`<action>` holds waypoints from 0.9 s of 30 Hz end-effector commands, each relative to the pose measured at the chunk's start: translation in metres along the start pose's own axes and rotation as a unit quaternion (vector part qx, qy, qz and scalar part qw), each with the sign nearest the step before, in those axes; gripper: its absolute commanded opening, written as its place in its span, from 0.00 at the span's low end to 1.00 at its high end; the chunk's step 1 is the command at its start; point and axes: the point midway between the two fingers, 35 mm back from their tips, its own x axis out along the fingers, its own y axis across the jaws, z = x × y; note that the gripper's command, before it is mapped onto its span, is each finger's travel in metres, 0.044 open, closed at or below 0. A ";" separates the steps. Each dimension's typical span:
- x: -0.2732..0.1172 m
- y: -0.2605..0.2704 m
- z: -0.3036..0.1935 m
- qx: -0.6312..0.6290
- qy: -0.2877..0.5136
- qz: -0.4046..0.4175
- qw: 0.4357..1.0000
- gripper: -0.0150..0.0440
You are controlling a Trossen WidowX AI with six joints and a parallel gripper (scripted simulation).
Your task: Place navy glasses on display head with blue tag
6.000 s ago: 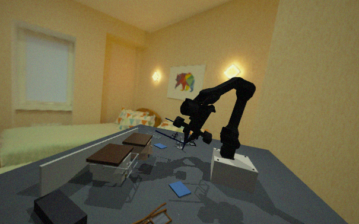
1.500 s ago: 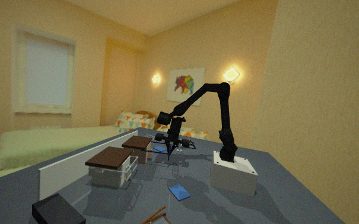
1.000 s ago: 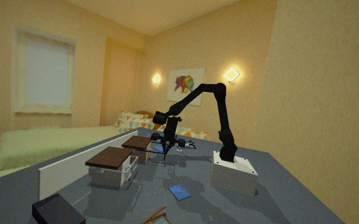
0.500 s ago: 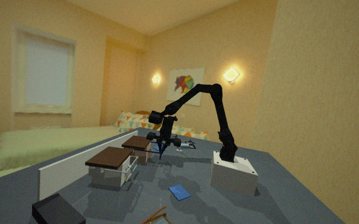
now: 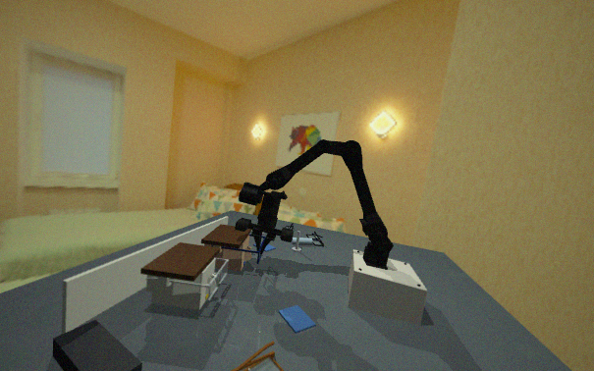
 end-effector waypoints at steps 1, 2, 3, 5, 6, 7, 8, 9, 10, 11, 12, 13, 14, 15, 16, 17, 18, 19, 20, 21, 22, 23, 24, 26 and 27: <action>0.000 0.007 0.000 0.002 0.001 0.001 1.000 0.25; 0.000 0.008 0.000 0.002 0.001 0.001 1.000 0.25; 0.000 0.010 0.000 0.002 0.001 0.001 1.000 0.25; 0.000 0.013 0.000 0.002 0.001 0.001 1.000 0.25; 0.000 0.014 0.000 0.002 0.001 0.001 1.000 0.25; 0.000 0.016 0.000 0.002 0.001 0.001 1.000 0.25; 0.000 0.017 0.000 0.002 0.001 0.001 1.000 0.25; 0.000 0.019 0.000 0.002 0.001 0.001 1.000 0.25; 0.001 0.020 0.000 0.002 0.001 0.001 1.000 0.25; 0.001 0.022 0.000 0.002 0.001 0.001 1.000 0.25; 0.001 0.023 0.000 0.002 0.001 0.002 1.000 0.25; 0.001 0.024 0.000 0.002 0.001 0.002 1.000 0.25; 0.001 0.025 0.000 0.002 0.001 0.002 1.000 0.25; 0.001 0.026 0.000 0.002 0.001 0.002 1.000 0.25; 0.001 0.026 0.000 0.002 0.001 0.002 1.000 0.25; 0.001 0.027 0.000 0.002 0.001 0.002 1.000 0.25; 0.001 0.027 0.000 0.002 0.001 0.002 1.000 0.25; 0.001 0.028 0.000 0.002 0.001 0.002 1.000 0.25; 0.001 0.028 0.000 0.002 0.001 0.002 1.000 0.25; 0.001 0.028 0.000 0.002 0.001 0.002 1.000 0.25; 0.001 0.028 0.000 0.002 0.001 0.002 1.000 0.25; 0.001 0.028 0.000 0.002 0.001 0.002 1.000 0.25; 0.002 0.028 0.000 0.002 0.001 0.002 1.000 0.25; 0.003 0.028 0.000 0.002 0.001 0.002 1.000 0.25; 0.003 0.027 0.000 0.002 0.001 0.002 1.000 0.25</action>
